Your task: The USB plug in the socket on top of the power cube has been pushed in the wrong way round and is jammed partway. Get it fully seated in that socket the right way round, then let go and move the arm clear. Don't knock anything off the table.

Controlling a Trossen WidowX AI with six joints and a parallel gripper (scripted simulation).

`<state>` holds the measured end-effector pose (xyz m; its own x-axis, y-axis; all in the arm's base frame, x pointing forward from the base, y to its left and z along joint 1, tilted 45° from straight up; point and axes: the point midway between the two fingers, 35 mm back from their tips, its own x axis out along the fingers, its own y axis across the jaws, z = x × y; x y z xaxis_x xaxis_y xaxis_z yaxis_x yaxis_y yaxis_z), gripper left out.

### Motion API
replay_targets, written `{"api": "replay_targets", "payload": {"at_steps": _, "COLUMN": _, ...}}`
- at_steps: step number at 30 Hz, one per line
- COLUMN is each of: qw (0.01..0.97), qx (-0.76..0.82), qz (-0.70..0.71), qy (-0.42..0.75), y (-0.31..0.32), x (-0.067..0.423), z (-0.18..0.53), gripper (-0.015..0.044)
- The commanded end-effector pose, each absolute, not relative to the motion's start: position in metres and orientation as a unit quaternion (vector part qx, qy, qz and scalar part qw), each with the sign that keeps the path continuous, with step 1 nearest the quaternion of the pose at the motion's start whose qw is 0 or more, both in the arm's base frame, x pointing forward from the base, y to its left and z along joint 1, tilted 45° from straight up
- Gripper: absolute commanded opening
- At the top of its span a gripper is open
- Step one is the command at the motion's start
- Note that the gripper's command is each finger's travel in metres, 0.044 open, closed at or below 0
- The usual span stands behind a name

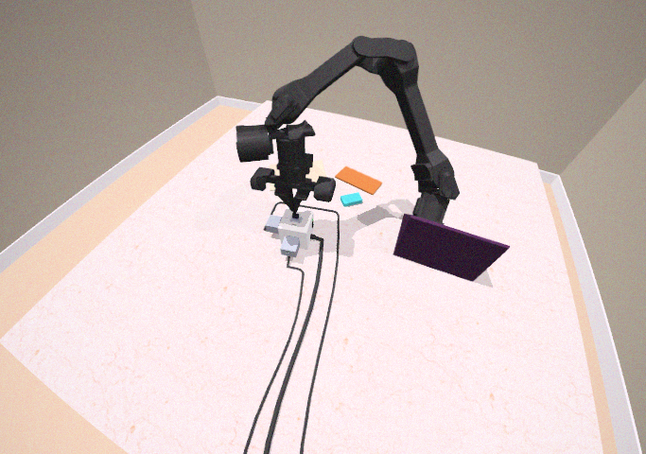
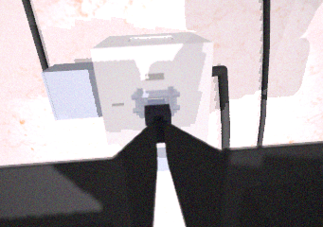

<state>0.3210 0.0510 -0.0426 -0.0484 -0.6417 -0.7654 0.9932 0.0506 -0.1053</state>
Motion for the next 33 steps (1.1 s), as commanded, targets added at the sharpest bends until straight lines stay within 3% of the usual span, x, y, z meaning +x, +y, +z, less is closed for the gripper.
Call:
{"api": "replay_targets", "payload": {"at_steps": 1, "qw": 0.64, "qx": 0.256, "qz": -0.639, "qy": 0.341, "y": 0.0501, "x": 0.321, "z": -0.0432, "gripper": 0.0}}
{"api": "replay_targets", "payload": {"at_steps": 33, "qw": 0.64, "qx": 0.256, "qz": -0.639, "qy": 0.341, "y": 0.0473, "x": 0.3208, "z": -0.0459, "gripper": 0.0}}
